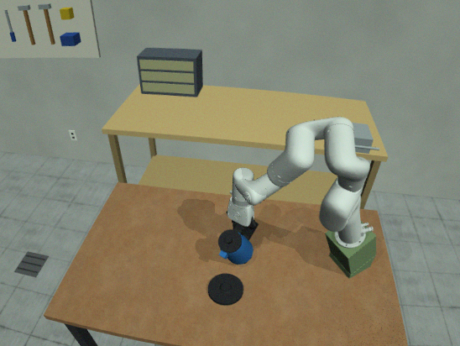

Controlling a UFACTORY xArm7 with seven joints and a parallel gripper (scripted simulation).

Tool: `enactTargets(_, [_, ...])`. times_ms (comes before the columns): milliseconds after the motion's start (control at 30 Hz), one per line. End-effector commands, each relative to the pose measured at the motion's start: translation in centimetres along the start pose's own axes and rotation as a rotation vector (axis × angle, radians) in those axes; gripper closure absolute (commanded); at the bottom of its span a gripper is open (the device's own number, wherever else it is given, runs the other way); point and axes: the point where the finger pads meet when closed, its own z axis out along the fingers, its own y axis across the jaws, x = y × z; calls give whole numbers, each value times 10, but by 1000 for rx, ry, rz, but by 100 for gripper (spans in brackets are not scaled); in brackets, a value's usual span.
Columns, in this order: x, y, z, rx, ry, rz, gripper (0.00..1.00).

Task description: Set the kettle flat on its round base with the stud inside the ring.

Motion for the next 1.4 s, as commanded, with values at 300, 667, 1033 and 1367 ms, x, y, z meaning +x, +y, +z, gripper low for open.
enactTargets(300, [-44,14,-1,4,0,-1,100])
enactTargets(667, [-69,23,-1,4,0,-1,100])
enactTargets(1033, [-89,30,-1,4,0,-1,100])
enactTargets(1367, [-106,36,-1,4,0,-1,100])
